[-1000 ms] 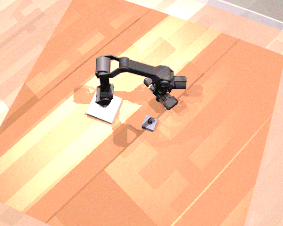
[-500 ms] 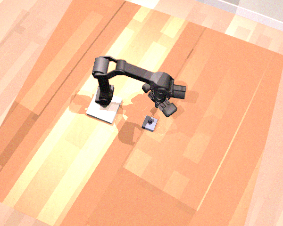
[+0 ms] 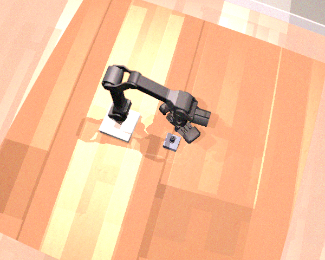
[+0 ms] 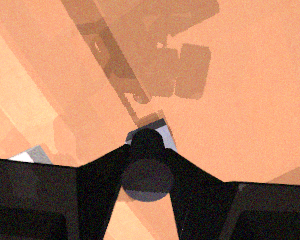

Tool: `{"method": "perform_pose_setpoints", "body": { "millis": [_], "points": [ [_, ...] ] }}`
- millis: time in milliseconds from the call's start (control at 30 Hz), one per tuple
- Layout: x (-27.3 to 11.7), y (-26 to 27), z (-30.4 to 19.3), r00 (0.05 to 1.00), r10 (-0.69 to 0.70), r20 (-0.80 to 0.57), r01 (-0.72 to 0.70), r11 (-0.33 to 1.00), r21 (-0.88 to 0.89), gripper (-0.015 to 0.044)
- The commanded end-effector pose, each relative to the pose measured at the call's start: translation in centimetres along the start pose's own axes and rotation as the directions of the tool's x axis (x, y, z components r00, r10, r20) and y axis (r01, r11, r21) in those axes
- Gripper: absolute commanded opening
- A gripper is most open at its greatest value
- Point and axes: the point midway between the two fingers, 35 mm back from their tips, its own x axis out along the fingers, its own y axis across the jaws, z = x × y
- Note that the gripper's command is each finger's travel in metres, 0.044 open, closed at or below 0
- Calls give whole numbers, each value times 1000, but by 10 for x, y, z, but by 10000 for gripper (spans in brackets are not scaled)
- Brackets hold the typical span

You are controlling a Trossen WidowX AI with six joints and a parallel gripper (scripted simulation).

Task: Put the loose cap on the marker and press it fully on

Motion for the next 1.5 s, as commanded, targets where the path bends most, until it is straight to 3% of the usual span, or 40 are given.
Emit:
{"method": "perform_pose_setpoints", "body": {
  "millis": [0,433,1467],
  "points": [
    [-6,-5,-11,1000,0,5,0,1000,-3,0],
    [-19,-14,-40,1000,-1,2,1,1000,-3,0],
    [24,-15,-39,1000,-1,2,1,1000,-3,0]
  ]
}}
